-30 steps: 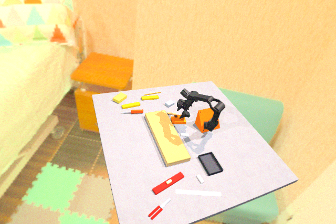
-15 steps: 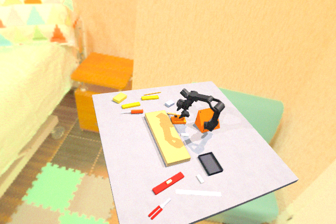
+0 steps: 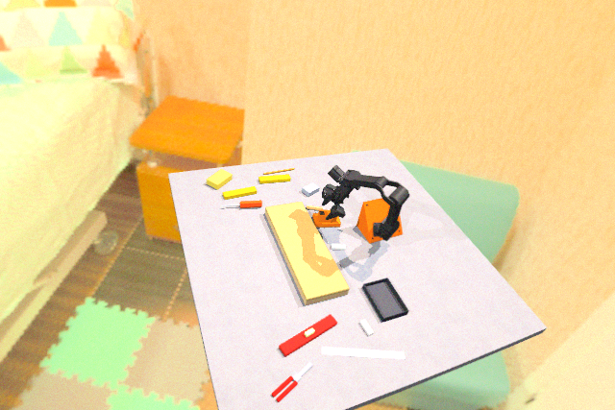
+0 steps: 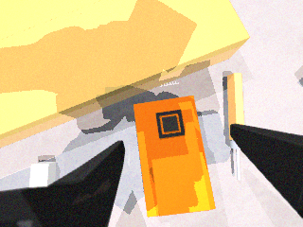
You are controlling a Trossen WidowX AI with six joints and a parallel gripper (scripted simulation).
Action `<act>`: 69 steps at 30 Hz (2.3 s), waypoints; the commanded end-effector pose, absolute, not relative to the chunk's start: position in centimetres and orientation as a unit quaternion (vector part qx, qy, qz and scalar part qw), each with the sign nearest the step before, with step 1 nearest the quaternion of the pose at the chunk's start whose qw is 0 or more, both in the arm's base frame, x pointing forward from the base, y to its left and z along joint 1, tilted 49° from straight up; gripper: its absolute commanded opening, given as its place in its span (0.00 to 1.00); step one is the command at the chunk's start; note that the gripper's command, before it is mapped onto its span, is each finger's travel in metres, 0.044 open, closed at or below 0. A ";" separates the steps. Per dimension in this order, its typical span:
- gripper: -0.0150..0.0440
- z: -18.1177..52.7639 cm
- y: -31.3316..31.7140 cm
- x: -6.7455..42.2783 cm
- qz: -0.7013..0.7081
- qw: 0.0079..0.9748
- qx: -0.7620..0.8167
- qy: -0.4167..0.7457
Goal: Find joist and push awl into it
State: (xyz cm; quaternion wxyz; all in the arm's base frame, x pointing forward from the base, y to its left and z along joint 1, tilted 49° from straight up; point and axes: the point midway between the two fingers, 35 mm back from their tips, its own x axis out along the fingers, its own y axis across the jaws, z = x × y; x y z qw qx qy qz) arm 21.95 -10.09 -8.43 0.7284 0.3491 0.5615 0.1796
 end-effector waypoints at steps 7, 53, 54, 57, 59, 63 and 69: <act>1.00 -9.6 -8.5 21.5 0.181 0.725 0.355 0.563; 0.25 -7.5 -11.3 22.3 0.180 0.725 0.354 0.563; 0.25 -7.2 -11.7 22.4 0.180 0.725 0.354 0.563; 0.25 -6.1 -12.8 22.6 0.180 0.725 0.354 0.563; 0.25 -5.3 -13.6 22.6 0.180 0.725 0.354 0.563; 0.25 -3.7 -14.9 22.7 0.180 0.724 0.354 0.563; 0.25 -3.5 -15.2 22.8 0.181 0.725 0.354 0.563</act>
